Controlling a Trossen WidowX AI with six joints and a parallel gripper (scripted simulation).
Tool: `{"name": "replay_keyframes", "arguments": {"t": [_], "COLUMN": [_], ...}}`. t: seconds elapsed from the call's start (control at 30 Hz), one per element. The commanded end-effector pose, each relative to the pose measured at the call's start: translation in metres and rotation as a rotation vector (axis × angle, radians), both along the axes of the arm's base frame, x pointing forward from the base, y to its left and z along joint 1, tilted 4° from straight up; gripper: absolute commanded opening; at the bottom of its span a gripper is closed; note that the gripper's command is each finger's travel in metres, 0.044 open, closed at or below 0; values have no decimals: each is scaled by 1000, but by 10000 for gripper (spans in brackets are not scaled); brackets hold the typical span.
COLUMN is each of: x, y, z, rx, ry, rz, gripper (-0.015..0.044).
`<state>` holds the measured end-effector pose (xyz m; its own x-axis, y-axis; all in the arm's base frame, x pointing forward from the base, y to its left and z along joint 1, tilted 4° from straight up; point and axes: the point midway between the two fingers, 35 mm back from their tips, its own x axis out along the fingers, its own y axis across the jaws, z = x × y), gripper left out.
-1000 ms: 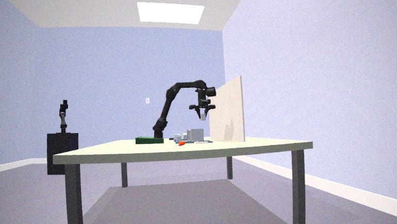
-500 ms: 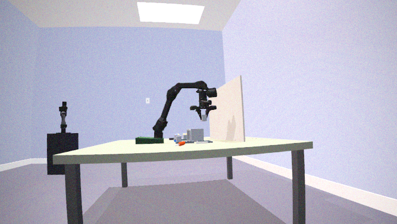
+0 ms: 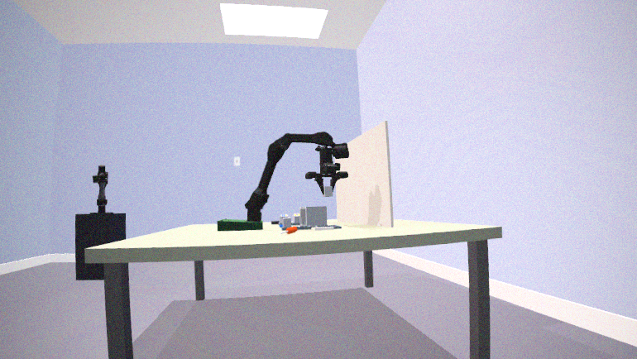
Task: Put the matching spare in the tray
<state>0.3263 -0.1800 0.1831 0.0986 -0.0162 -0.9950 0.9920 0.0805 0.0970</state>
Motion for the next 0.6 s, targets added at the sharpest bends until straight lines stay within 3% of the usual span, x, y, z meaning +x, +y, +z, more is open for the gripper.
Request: {"name": "replay_keyframes", "arguments": {"t": [0.0, 0.57], "x": [0, 4], "y": [-1, -2], "z": [-3, -16], "rx": [-2, -2], "ry": [2, 2], "rz": [-5, -5], "gripper": [0, 0]}}
